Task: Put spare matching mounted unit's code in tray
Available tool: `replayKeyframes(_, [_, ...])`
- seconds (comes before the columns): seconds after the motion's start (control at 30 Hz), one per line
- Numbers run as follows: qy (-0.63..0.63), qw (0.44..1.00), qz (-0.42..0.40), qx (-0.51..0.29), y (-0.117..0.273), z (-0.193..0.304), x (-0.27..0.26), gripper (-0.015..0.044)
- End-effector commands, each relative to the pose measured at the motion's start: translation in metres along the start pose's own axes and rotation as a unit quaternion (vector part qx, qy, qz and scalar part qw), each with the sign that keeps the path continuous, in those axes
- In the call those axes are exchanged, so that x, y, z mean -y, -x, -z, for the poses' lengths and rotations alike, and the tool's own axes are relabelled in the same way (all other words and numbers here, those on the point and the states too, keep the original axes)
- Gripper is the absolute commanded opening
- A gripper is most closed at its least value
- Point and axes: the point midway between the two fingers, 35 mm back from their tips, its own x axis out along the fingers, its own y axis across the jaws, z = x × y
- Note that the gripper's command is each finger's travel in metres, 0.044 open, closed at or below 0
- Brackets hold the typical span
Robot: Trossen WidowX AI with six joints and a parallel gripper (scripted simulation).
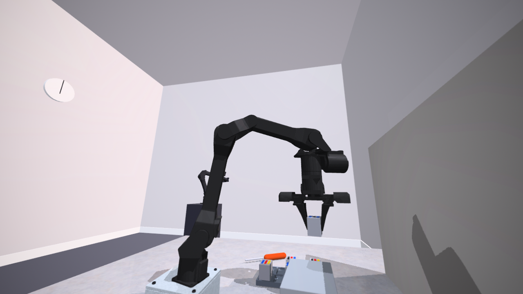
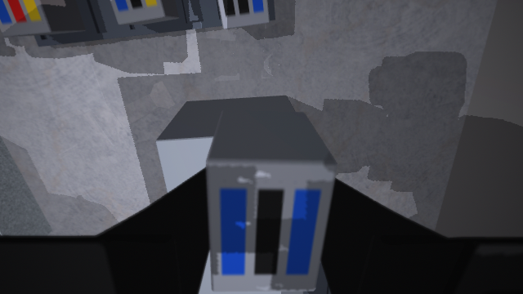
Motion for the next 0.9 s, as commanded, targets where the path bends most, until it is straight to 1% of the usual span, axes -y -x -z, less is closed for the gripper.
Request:
replayKeyframes(0.0, [-0.003, 1.000, 0.004, -0.002, -0.001, 0.017, 0.012, 0.0000])
replayKeyframes(0.4, [0.005, 1.000, 0.001, -0.003, 0.000, 0.075, 0.045, 0.0000])
replayKeyframes(0.67, [-0.012, 1.000, 0.001, 0.000, 0.001, 0.118, 0.059, 0.0000])
replayKeyframes(0.87, [0.005, 1.000, 0.001, -0.002, 0.001, 0.152, 0.066, 0.0000])
